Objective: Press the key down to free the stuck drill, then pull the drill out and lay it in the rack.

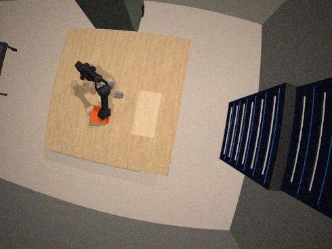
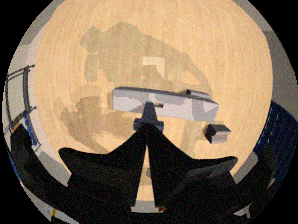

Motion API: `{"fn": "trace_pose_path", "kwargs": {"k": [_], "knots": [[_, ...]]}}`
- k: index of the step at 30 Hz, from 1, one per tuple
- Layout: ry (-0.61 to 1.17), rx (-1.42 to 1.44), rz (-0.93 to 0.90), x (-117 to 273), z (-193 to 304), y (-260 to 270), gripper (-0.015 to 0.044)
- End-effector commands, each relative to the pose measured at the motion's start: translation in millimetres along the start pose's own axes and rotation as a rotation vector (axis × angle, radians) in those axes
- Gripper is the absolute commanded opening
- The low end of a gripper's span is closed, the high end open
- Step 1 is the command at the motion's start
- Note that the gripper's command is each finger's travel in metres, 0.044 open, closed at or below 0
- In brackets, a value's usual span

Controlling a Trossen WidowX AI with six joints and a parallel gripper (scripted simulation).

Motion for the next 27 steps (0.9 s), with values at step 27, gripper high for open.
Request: {"fn": "trace_pose_path", "kwargs": {"k": [27], "knots": [[0.008,0.002,0.007,-13.9,-1.4,-0.9,0.0000]]}}
Point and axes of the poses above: the point midway between the two fingers, 35 mm back from their tips, its own x axis back along the fingers, its own y axis across the jaws, z = x × y, the point moved 2 cm from there along x, back along the fingers, and after that the axes turned 7 degrees about -x, right-handed, at the moved point
